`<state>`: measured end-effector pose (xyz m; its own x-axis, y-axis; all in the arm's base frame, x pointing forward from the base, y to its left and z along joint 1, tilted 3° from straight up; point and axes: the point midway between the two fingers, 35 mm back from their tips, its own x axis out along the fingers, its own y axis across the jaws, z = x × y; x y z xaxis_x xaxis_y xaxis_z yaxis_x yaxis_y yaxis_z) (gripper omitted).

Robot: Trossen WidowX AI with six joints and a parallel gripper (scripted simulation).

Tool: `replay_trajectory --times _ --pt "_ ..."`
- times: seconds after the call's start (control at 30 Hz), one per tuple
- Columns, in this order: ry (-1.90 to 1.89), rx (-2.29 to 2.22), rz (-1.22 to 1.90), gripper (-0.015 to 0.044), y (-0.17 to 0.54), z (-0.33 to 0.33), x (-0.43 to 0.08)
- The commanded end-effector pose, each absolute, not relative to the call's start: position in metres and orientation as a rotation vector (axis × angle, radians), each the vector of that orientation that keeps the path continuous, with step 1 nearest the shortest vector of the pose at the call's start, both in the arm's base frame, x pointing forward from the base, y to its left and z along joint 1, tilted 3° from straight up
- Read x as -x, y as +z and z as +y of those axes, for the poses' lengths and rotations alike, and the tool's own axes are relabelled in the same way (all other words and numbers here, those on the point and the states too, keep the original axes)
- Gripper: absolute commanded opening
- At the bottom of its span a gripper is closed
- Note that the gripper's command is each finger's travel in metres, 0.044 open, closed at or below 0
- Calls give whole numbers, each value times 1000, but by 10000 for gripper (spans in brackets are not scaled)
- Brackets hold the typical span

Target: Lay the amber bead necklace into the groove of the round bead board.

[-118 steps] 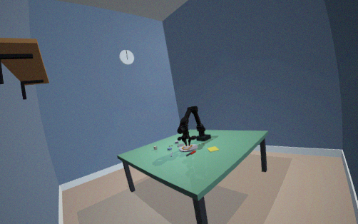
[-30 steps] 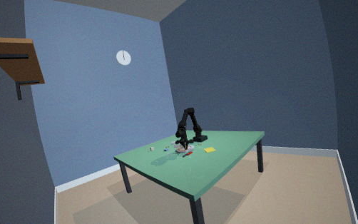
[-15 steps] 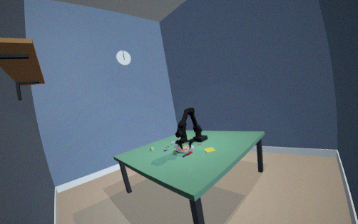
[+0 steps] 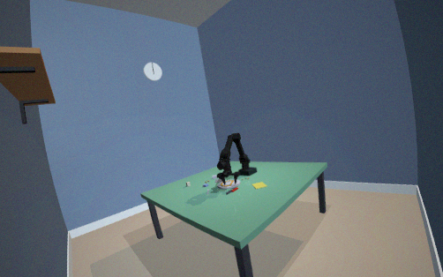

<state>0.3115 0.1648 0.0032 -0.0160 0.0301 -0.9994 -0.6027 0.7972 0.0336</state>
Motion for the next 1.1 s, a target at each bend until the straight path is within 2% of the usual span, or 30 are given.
replay_trajectory --times 0.0,0.1,0.5,0.63,1.07 --pt "533 475 1519 440 3 165 -311" --pt "533 475 1519 440 3 165 -311" --pt "723 667 1465 125 30 107 -254" --pt "783 726 1445 120 34 91 -234" --pt "778 724 1433 120 24 92 -236"
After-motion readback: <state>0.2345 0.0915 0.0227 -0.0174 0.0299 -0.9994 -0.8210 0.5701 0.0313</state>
